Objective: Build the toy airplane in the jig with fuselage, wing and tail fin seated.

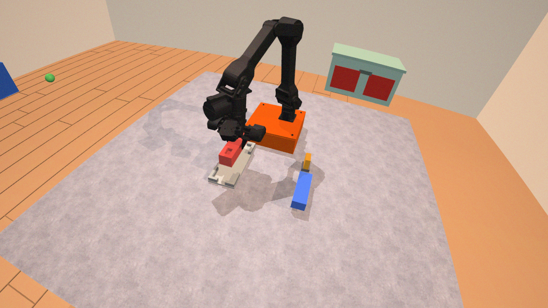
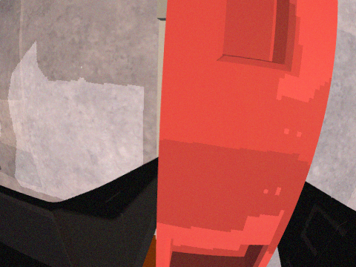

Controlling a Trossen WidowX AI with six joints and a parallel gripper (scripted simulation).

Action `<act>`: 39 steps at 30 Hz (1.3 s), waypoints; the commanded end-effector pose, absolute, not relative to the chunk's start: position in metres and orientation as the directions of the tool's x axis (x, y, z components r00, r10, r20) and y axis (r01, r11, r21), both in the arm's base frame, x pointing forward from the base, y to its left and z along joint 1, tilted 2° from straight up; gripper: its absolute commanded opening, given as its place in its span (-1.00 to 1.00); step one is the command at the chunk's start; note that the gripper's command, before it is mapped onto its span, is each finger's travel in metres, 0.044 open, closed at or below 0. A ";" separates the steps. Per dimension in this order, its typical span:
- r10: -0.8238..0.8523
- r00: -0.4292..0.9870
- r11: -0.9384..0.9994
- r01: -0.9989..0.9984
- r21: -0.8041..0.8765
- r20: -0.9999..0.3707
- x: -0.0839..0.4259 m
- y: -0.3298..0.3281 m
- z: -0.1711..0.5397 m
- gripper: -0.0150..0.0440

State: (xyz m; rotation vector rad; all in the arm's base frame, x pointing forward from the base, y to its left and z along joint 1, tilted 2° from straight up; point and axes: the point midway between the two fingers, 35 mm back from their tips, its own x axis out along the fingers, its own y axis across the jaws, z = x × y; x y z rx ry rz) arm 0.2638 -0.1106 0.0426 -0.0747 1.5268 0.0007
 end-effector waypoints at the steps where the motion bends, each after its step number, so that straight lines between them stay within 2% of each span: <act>1: -0.041 0.047 0.998 -0.050 -0.044 -0.998 0.264 -0.110 0.040 0.17; 28: -0.041 0.047 0.998 -0.050 -0.044 -0.998 0.266 -0.111 0.002 0.17; 33: -0.046 0.044 0.998 -0.047 -0.048 -0.998 0.266 -0.111 0.004 0.06; 38: -0.046 0.044 0.998 -0.047 -0.048 -0.998 0.266 -0.111 0.004 -0.39; 39: -0.046 0.044 0.998 -0.047 -0.048 -0.998 0.266 -0.111 0.004 -0.30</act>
